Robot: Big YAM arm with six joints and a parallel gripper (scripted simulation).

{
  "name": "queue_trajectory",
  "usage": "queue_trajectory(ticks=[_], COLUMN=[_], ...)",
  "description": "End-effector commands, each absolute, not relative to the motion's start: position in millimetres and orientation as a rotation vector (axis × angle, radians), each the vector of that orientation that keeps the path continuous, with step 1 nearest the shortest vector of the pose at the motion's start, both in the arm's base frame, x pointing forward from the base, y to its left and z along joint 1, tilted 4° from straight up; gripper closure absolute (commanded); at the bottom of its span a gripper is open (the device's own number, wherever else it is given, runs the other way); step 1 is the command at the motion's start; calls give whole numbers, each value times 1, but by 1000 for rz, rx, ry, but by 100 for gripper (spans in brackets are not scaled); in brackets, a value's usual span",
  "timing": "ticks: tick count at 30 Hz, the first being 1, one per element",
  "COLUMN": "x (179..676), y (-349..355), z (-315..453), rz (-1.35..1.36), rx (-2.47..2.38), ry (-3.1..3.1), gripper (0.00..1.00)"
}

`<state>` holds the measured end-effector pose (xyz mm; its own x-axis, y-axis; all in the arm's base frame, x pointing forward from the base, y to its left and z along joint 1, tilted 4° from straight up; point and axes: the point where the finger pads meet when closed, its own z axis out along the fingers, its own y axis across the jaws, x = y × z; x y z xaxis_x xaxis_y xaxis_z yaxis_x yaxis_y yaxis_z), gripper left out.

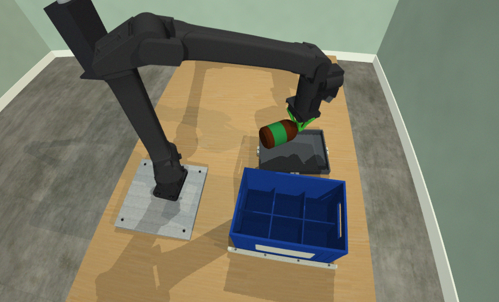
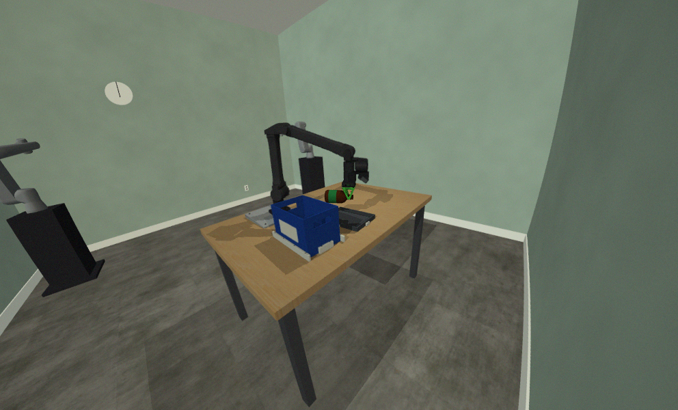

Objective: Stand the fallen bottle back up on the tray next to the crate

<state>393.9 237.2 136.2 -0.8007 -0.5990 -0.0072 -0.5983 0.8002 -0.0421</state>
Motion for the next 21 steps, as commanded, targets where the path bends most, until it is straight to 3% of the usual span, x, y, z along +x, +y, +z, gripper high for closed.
queue_trajectory(ticks=[1, 21], x=[414, 410], y=[257, 256], z=[192, 218], rz=[-18, -17], rx=[-951, -952], ry=[2860, 2859], gripper=[100, 100])
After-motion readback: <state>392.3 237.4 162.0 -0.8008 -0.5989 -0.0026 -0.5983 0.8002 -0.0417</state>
